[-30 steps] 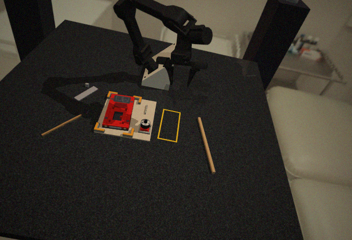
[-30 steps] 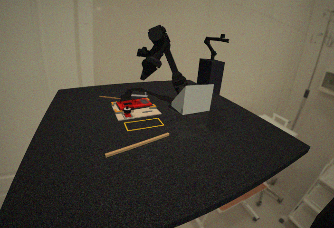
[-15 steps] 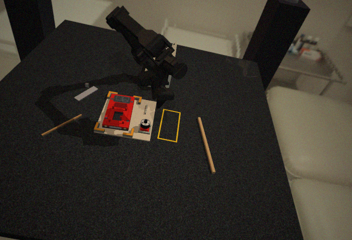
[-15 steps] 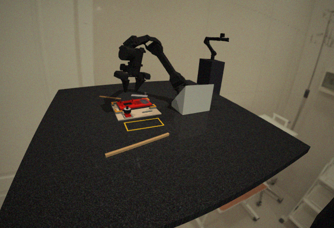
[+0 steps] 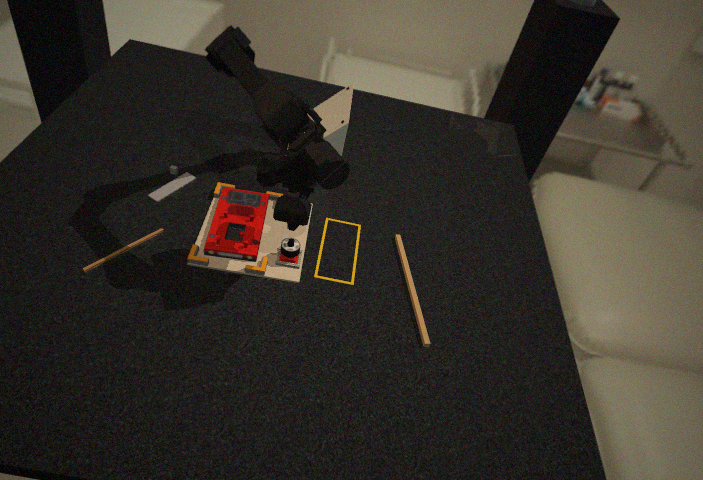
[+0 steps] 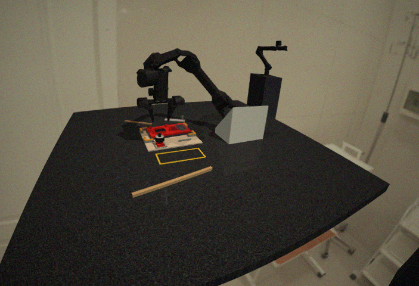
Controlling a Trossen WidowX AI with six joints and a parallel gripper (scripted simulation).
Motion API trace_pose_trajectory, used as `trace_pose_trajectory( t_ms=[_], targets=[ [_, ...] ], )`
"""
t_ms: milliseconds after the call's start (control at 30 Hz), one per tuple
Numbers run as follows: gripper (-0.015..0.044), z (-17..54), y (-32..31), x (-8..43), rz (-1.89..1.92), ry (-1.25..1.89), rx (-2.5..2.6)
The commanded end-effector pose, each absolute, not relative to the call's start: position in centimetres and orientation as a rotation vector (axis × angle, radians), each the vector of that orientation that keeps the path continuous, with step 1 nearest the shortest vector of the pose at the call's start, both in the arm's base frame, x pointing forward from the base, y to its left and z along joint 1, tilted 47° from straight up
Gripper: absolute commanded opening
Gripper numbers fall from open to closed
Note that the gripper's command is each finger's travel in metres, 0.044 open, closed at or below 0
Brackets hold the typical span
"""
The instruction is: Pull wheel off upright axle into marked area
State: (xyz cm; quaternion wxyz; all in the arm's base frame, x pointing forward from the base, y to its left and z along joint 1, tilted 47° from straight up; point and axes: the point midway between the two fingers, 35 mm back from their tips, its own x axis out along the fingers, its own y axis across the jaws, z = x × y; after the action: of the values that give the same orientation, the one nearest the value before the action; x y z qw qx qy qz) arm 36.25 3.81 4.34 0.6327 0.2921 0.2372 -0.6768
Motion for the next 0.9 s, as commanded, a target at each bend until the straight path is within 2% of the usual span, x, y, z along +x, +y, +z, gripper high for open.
trace_pose_trajectory(
  t_ms=[0, 333, 867],
  targets=[
    [0.0300, 3.9, 3.7, 36.9, -1.564, 0.543, 0.667],
    [0.0300, 3.5, 3.3, 37.1, -1.563, 0.543, 0.668],
    [0.0300, -1.1, -1.9, 36.6, -1.564, 0.540, 0.665]
  ],
)
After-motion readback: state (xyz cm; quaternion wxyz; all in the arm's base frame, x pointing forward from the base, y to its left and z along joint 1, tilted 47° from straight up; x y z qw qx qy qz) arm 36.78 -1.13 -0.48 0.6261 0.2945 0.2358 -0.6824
